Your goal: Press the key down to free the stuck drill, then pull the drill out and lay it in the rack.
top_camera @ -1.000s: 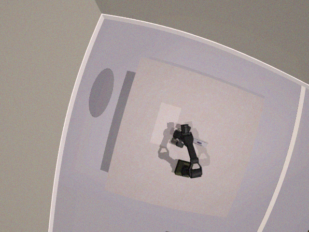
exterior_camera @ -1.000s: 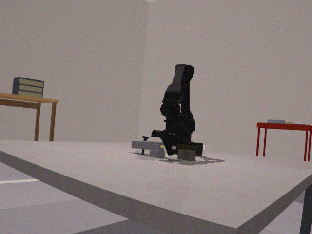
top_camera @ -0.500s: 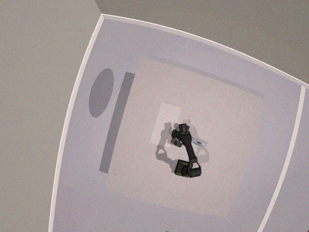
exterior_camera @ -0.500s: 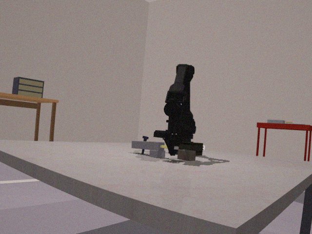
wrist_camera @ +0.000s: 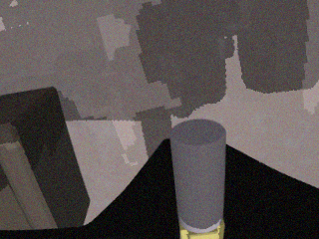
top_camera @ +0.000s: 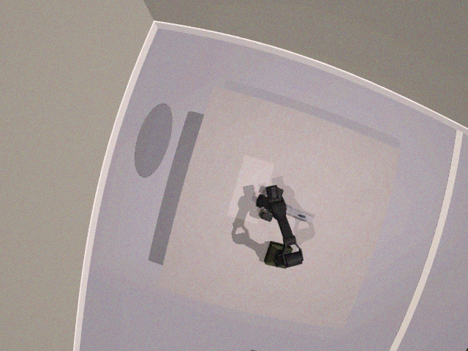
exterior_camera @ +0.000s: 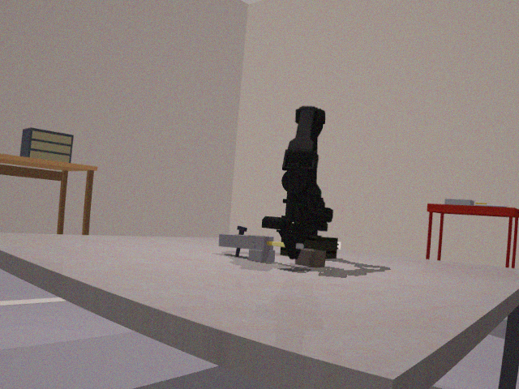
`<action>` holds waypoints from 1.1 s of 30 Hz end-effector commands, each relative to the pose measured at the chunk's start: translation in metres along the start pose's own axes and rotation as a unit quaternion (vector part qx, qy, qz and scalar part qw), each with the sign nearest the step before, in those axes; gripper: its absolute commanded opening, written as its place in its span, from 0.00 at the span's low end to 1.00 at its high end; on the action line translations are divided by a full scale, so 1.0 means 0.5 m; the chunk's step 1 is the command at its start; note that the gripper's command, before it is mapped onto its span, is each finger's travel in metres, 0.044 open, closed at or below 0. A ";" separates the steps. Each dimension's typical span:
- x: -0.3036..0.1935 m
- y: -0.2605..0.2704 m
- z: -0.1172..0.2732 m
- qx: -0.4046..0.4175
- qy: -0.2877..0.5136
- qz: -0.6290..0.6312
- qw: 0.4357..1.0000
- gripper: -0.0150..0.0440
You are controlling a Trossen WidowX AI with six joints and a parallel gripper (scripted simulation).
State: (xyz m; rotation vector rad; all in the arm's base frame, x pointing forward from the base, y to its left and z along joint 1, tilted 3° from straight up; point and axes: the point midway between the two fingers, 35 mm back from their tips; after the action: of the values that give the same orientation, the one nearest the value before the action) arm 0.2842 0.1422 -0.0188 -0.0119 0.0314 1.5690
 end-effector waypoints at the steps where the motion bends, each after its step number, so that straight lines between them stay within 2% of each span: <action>1: 0.015 -0.002 0.002 0.000 -0.002 -0.001 1.000 0.25; 20: 0.071 -0.008 0.006 0.000 -0.003 -0.001 1.000 0.25; 33: 0.061 -0.006 0.019 0.000 -0.002 -0.001 1.000 0.25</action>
State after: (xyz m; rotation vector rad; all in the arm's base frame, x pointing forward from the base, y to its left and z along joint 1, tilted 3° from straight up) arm 0.2870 0.1731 -0.0131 -0.0085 0.0314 1.5710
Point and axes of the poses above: the point midway between the two fingers, 35 mm back from their tips, its own z axis back along the fingers, its own y axis across the jaws, x = y × z, and after that the axes turned 7 degrees about z, right-handed
